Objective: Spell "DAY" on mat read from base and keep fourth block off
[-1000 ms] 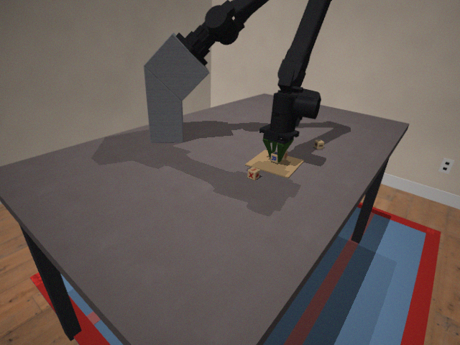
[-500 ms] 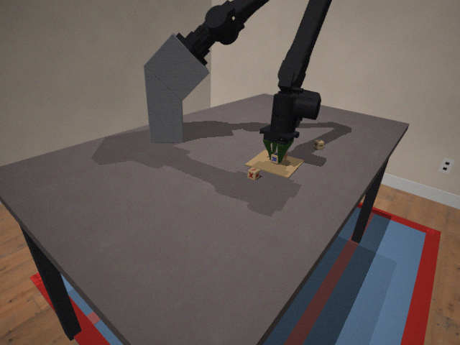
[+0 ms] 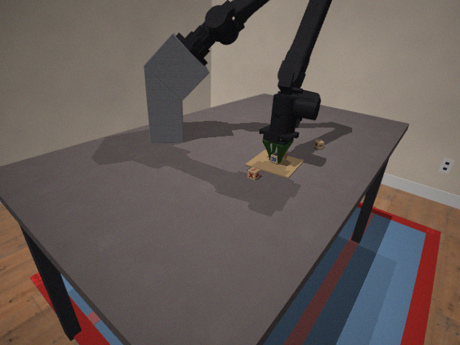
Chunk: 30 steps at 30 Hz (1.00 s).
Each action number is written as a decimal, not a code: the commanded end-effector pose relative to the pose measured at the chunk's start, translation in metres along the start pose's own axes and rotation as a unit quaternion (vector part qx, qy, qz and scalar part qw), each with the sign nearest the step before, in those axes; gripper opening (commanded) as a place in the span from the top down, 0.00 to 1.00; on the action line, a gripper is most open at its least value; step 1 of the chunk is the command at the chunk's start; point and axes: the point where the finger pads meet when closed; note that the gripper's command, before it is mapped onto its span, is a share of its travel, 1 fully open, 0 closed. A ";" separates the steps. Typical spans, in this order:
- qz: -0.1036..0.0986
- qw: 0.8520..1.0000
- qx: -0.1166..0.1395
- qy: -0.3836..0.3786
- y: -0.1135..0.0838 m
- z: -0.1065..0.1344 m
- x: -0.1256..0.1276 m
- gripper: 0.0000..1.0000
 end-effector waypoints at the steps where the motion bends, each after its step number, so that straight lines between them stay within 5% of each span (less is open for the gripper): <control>1: 0.002 1.000 -0.003 0.001 0.004 -0.004 -0.003 0.80; 30: 0.002 1.000 -0.003 0.001 0.004 -0.004 -0.003 0.55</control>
Point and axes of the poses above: the point where the finger pads meet when closed, its own y axis out along the fingers, its own x axis across the jaws, z = x × y, and after that the axes turned 8 degrees about y, right-handed
